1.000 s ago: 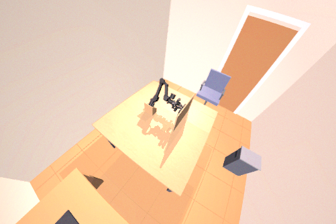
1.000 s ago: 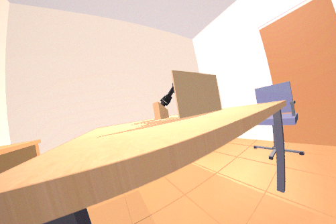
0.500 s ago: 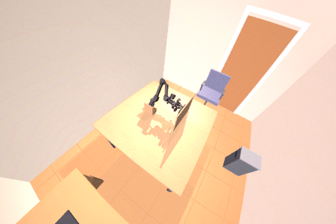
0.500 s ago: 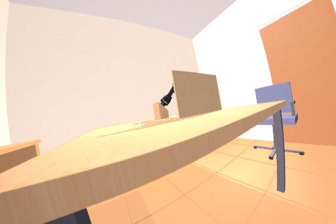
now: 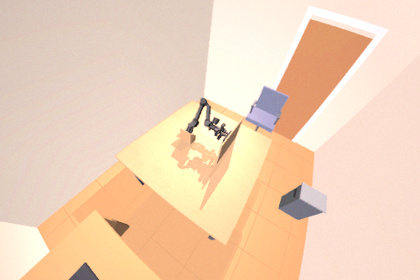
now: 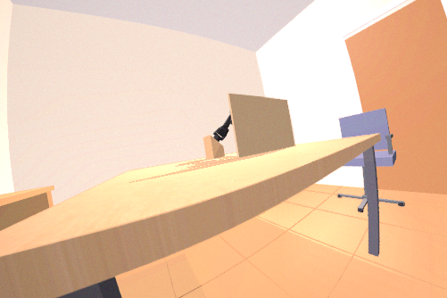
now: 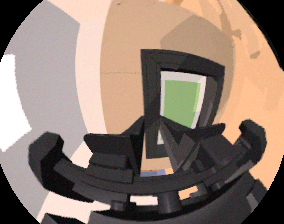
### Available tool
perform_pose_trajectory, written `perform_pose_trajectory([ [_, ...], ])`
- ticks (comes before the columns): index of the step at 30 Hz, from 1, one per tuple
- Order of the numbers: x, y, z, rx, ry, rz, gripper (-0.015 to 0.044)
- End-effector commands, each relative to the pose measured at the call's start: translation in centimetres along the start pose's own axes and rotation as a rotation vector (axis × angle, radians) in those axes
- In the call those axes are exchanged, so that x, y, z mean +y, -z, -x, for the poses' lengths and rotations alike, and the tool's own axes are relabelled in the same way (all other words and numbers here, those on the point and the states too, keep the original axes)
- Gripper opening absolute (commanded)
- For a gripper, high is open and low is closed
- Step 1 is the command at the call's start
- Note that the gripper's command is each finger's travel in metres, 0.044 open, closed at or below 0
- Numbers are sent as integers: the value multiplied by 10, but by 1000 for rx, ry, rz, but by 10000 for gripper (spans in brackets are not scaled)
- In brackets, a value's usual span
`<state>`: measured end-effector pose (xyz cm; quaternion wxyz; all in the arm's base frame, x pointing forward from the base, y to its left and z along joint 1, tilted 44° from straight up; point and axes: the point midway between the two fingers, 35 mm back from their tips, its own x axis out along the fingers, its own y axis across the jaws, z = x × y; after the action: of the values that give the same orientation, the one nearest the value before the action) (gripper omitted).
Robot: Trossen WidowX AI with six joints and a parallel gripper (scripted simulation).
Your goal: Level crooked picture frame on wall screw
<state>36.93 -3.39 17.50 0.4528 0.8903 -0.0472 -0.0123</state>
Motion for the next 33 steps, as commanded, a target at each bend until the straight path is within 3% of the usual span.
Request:
perform_pose_trajectory([
  [1,0,0,0,-1,-2,0,0],
  [33,-2,0,0,1,0,-126,0],
])
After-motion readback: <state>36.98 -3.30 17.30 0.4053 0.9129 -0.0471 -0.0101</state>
